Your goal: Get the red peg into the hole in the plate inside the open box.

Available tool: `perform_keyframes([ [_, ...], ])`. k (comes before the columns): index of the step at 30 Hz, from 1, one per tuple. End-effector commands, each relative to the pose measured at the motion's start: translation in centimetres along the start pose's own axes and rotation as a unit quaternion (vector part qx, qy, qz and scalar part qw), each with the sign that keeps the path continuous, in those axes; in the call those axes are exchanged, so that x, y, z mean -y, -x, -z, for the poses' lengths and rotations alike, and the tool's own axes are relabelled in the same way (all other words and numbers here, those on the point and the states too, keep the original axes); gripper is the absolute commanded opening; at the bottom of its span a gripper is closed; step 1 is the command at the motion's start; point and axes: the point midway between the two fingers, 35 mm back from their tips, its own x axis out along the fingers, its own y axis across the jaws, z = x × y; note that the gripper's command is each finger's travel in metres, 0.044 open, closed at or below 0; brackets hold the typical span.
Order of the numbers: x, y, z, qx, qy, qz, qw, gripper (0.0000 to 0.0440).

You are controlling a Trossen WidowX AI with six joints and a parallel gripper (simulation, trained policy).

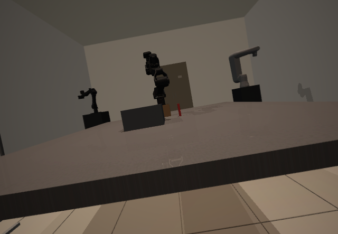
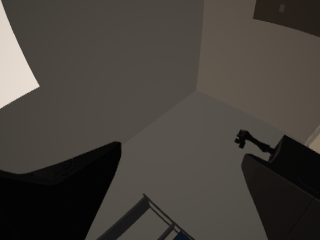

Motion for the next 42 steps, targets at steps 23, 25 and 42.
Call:
perform_keyframes([
  [23, 9.3, -0.7, 9.3, -0.203, -0.026, 0.246, 0.947, 0.0440],
  [25, 9.8, -0.2, 10.6, -0.232, -0.020, 0.264, 0.936, 0.0440],
  [42, 10.7, 6.5, 20.2, -0.481, 0.078, 0.325, 0.811, 0.0440],
])
